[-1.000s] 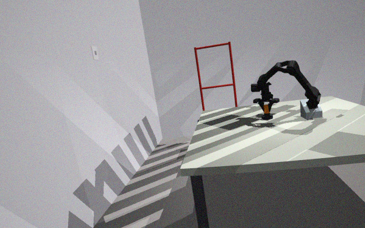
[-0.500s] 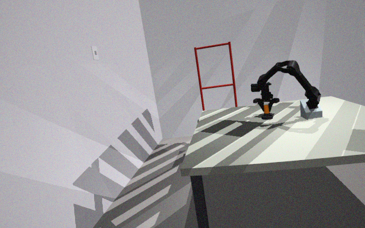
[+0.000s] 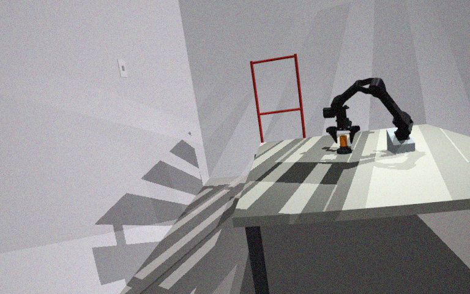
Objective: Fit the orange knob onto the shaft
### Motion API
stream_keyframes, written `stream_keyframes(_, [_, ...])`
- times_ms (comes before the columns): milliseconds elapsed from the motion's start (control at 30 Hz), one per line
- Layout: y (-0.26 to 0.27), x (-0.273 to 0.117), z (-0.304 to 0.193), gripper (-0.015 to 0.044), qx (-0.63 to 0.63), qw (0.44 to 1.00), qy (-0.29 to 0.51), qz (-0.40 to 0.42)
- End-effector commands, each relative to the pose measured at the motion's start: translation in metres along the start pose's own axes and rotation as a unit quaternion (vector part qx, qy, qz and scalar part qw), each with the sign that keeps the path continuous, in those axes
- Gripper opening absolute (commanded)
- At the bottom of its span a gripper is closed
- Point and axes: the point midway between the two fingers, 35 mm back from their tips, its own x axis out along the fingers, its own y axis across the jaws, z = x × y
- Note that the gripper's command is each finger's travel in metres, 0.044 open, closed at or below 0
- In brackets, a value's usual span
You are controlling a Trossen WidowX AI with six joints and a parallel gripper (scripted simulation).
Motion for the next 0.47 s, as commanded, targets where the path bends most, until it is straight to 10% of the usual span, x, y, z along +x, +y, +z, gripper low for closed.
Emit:
stream_keyframes(0, [0.005,-0.035,0.0,0.044,-0.002,1.0,-0.001,0.008])
stream_keyframes(433, [0.004,-0.092,0.002,0.044,-0.002,1.0,-0.002,0.008])
